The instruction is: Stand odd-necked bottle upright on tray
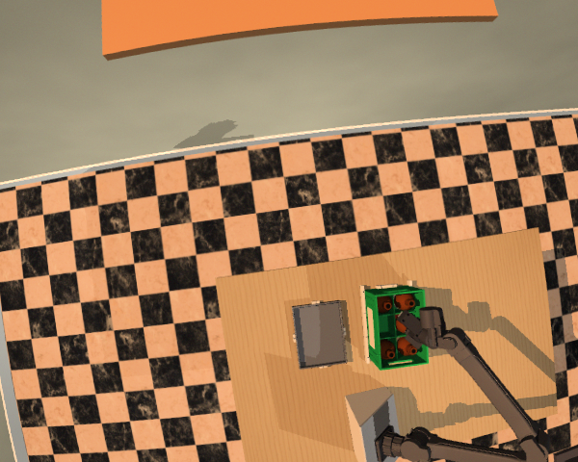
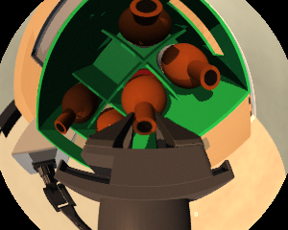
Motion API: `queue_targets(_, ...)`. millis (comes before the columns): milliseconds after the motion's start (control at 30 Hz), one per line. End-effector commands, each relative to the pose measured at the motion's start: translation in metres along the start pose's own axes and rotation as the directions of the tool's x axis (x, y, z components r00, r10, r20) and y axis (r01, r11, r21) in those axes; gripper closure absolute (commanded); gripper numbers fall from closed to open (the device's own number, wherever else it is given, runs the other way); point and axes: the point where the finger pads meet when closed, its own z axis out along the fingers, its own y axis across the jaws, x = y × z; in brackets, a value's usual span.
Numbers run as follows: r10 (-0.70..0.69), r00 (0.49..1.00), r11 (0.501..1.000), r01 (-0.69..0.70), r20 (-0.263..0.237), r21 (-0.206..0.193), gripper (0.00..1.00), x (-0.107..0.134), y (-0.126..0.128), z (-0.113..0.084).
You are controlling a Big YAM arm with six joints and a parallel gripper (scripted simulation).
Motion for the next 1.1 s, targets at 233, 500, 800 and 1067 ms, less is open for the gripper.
queue_targets(233, -0.001, 1.0, 1.0, 0.0, -0.017, -0.015, 1.0, 0.0006, -0.0005, 0.0111)
queue_targets(500, -0.001, 1.0, 1.0, 0.0, -0.017, -0.015, 1.0, 0.0006, -0.0005, 0.0111)
queue_targets(800, -0.001, 1.0, 1.0, 0.0, -0.017, -0.015, 1.0, 0.0006, -0.0005, 0.0111)
queue_targets(1067, 0.001, 1.0, 1.0, -0.001, -0.016, -0.014, 0.39, 0.0004, -0.0012, 0.0108)
